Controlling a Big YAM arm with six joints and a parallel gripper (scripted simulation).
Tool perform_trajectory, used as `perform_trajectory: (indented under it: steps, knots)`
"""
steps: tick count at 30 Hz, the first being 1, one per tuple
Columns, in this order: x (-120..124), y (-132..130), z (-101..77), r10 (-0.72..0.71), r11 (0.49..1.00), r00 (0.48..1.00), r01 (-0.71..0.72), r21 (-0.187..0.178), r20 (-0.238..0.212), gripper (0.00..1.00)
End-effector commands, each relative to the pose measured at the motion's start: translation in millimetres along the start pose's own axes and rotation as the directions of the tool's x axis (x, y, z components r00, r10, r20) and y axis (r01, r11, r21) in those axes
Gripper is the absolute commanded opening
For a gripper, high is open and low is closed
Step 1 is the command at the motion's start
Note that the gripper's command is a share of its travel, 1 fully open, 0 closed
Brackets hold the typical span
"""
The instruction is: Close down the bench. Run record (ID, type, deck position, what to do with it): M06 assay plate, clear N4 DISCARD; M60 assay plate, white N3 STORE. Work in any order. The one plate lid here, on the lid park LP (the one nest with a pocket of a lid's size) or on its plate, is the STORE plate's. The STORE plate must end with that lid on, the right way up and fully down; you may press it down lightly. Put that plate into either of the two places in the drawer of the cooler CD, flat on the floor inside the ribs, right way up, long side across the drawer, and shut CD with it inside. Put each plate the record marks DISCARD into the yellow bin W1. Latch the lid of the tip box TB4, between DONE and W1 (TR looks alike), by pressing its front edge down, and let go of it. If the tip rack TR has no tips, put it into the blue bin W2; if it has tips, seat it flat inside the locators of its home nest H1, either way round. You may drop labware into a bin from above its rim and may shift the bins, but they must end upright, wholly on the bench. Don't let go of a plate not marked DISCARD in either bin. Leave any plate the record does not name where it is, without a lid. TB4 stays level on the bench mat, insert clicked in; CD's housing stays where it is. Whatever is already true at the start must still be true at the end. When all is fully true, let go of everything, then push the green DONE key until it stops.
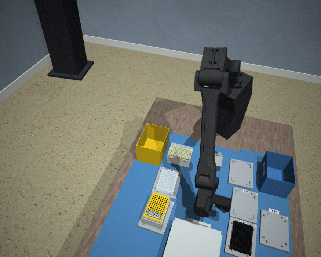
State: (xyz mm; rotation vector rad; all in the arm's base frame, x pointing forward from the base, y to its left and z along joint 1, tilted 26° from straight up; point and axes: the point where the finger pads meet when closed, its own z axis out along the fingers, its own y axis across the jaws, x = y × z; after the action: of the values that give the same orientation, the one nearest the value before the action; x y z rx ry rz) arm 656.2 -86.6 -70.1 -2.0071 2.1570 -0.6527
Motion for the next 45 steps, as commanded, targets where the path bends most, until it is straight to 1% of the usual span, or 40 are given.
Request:
perform_trajectory:
  steps: [1, 7, 8, 10, 11, 20, 45]
  knots:
    - [8, -7, -12.4, 0.009, 0.999, 1.000, -0.009, 0.034, -0.002, 0.00]
    - [10, -4, -15.1, 0.011, 0.999, 1.000, -0.011, 0.040, -0.003, 0.00]
    - [8, 7, -4.3, 0.007, 1.000, 1.000, -0.007, 0.018, -0.002, 0.00]
    - [11, 2, -13.4, 0.011, 0.999, 1.000, -0.011, 0.037, -0.003, 0.00]
    - [11, 2, -14.7, 0.011, 0.999, 1.000, -0.011, 0.039, -0.004, 0.00]
    - [10, 16, -9.5, 0.006, 1.000, 1.000, -0.006, 0.029, -0.003, 0.00]
    - [8, 17, -8.9, 0.004, 1.000, 1.000, -0.004, 0.027, -0.002, 0.00]
